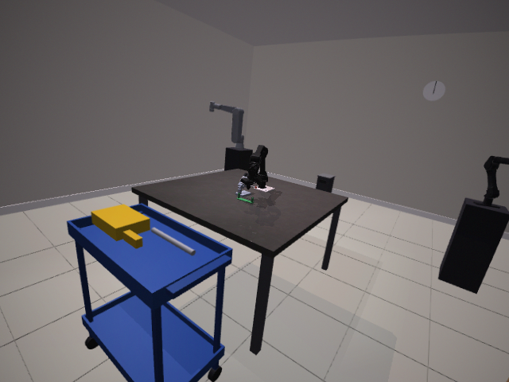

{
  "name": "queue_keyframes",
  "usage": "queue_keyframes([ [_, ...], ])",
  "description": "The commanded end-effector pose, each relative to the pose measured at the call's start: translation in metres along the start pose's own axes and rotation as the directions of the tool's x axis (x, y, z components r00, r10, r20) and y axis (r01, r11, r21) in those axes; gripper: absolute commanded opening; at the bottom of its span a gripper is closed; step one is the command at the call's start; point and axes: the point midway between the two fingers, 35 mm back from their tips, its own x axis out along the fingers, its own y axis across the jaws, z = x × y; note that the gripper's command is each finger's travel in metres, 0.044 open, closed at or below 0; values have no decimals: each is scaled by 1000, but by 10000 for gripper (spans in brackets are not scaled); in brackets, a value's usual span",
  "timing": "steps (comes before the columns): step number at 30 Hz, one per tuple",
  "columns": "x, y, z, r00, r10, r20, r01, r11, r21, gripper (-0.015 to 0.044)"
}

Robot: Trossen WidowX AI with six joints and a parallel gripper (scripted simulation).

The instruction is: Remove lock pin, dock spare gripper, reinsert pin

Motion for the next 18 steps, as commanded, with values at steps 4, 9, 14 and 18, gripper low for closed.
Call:
queue_keyframes([
  [4, -9, 20, 3, 1000, 7, 6, -7, 1000, 23, 0],
  [9, -15, 35, 4, 1000, 12, 8, -12, 999, 37, 0],
  [14, -18, 45, 4, 1000, 16, 8, -16, 999, 47, 0],
  [18, -12, 44, 6, 1000, 16, 9, -16, 999, 48, 0],
])
